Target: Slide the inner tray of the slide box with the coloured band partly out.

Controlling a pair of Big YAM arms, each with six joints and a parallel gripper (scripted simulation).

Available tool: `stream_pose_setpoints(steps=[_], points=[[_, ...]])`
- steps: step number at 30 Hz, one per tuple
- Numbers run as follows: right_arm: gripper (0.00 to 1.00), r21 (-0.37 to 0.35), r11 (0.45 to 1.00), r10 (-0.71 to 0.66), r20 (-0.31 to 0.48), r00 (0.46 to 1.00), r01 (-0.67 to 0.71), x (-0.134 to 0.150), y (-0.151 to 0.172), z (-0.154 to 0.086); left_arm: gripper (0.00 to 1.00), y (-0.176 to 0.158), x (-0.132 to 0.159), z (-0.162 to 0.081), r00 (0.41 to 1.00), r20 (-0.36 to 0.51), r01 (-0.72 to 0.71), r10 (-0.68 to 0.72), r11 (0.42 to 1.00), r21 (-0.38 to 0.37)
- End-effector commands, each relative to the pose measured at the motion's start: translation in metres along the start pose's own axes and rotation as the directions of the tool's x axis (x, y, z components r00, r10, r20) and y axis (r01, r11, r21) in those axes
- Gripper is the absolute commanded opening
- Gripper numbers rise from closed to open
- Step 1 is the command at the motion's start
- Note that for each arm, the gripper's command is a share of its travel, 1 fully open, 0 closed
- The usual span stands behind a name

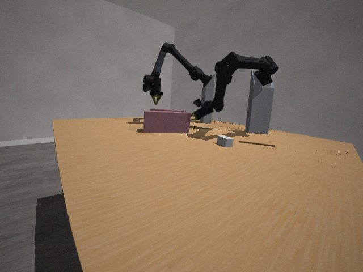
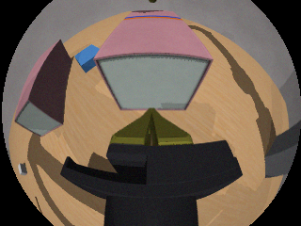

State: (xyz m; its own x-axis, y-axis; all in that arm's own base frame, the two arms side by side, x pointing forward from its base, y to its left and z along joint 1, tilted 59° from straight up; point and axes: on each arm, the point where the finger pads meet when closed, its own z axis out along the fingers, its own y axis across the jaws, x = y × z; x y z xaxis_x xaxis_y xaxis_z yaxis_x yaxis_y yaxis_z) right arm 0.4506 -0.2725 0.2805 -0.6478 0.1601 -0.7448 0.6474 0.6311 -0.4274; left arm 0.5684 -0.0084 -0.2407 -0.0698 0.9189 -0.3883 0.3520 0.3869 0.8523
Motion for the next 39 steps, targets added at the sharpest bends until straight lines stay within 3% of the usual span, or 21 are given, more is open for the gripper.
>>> stream_pose_setpoints(steps=[1, 3, 6, 9, 11, 15, 26, 27, 35, 39], points=[[0.0, -0.018, 1.0, 0.003, 0.036, 0.999, -0.002, -0.017, 0.007, -0.014, 0.0, -0.015, 0.02, -0.012, 0.999, -0.041, 0.022, -0.021, 0.999, 0.038], [0.0, -0.018, 1.0, 0.003, 0.036, 0.999, -0.002, -0.017, 0.007, -0.014, 0.0, -0.014, 0.019, -0.012, 0.999, -0.039, 0.021, -0.02, 0.999, 0.033], [0.0, 0.013, 1.0, 0.008, 0.016, 1.0, -0.008, -0.014, -0.009, 0.009, 0.0, -0.018, 0.008, -0.011, 1.0, -0.02, 0.013, -0.012, 0.999, 0.041], [0.0, 0.012, 1.0, 0.006, 0.011, 1.0, -0.007, -0.011, -0.008, 0.009, 0.0, -0.01, 0.005, -0.008, 1.0, -0.014, 0.012, -0.011, 1.0, 0.028], [0.0, 0.016, 0.999, 0.027, 0.044, 0.999, -0.028, -0.024, -0.018, 0.001, 0.0, -0.006, 0.003, -0.005, 1.0, -0.011, 0.011, -0.01, 1.0, 0.018], [0.0, 0.013, 1.0, 0.001, 0.003, 1.0, -0.001, -0.005, -0.008, 0.018, 0.0, -0.006, 0.003, -0.005, 1.0, -0.011, 0.011, -0.01, 1.0, 0.018], [0.0, 0.0, 1.0, 0.008, 0.035, 0.999, -0.008, -0.021, -0.004, 0.015, 0.0, -0.006, 0.003, -0.005, 1.0, -0.011, 0.011, -0.01, 1.0, 0.018], [0.0, 0.005, 1.0, -0.004, 0.01, 1.0, 0.004, -0.007, -0.003, 0.025, 0.0, -0.006, 0.003, -0.005, 1.0, -0.011, 0.011, -0.01, 1.0, 0.018], [0.0, 0.013, 1.0, 0.017, 0.033, 0.999, -0.017, -0.02, -0.013, 0.027, 0.0, -0.006, 0.003, -0.005, 1.0, -0.011, 0.011, -0.01, 1.0, 0.018], [0.0, 0.016, 1.0, 0.01, 0.015, 1.0, -0.01, -0.013, -0.011, 0.039, 0.0, -0.006, 0.003, -0.005, 1.0, -0.011, 0.011, -0.01, 1.0, 0.018]])
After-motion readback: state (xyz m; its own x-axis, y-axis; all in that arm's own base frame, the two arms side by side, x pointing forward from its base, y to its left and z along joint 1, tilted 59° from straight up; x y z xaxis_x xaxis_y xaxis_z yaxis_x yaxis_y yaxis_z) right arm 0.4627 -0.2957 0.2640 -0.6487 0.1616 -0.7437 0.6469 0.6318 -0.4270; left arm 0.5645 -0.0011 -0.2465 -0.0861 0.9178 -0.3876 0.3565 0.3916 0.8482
